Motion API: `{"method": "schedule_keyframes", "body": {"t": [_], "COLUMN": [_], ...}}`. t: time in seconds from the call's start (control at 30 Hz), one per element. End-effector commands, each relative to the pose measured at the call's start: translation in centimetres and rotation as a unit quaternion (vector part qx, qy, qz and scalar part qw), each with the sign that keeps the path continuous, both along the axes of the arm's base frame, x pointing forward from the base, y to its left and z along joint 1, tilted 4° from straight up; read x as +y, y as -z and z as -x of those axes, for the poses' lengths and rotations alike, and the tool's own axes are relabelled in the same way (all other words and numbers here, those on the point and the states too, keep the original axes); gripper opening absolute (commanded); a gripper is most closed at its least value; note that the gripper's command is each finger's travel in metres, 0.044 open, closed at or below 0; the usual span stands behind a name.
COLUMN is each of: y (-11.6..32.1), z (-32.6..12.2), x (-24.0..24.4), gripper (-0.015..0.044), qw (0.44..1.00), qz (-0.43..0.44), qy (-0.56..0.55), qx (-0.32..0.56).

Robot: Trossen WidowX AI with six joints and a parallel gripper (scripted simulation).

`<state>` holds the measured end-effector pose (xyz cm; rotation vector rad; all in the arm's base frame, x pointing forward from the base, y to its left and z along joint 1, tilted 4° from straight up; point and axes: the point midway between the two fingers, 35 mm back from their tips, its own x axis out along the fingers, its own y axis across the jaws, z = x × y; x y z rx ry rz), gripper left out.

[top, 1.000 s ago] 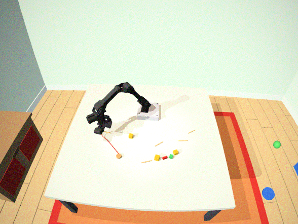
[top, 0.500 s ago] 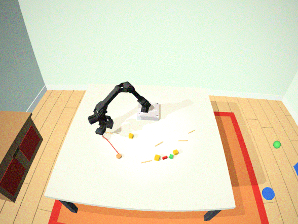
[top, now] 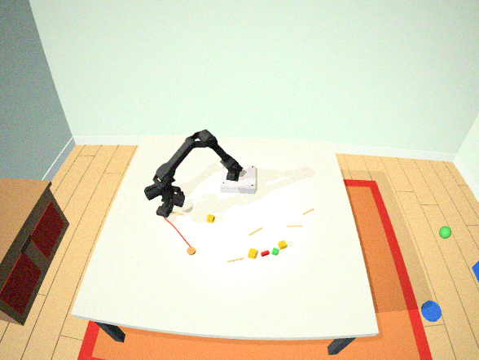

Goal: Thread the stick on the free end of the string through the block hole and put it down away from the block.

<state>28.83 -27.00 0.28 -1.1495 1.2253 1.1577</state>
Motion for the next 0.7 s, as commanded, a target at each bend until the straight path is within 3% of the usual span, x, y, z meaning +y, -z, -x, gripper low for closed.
{"method": "schedule_keyframes", "body": {"t": [0.0, 0.67], "y": [0.2, 1.7], "z": [0.4, 2.1], "x": [0.3, 1.5], "gripper": [0.0, 0.0], "qw": [1.0, 1.0], "qz": [0.001, 0.001], "qy": [-0.001, -0.001], "qx": [0.0, 0.001]}}
